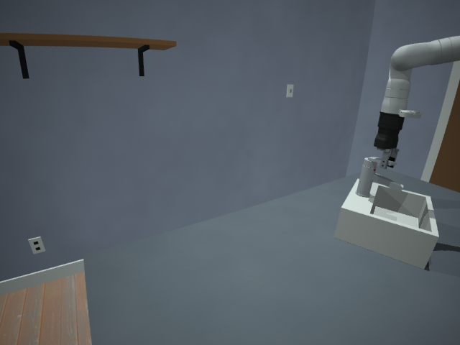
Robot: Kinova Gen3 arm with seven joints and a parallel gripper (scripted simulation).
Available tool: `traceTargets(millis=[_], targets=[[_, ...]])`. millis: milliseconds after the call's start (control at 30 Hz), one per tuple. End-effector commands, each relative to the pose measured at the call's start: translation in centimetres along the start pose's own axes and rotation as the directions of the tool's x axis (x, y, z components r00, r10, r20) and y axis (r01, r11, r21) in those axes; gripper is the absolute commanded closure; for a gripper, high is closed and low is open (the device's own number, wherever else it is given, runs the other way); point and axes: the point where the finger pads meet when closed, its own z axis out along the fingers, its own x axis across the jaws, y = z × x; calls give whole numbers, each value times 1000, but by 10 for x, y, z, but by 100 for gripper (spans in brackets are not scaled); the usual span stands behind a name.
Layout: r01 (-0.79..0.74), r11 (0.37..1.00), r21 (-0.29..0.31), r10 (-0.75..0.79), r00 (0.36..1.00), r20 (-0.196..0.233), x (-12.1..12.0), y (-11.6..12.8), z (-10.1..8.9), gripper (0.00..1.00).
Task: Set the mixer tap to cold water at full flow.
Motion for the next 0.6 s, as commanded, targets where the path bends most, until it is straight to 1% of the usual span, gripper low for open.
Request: traceTargets(millis=[0,200,567], targets=[[15,1000,-2,-15,1000,-1,-1,0,-1,100],[55,999,-2,-55,999,-1,-4,0,-1,100],[206,979,-2,-206,979,-1,-14,2,-1,100]])
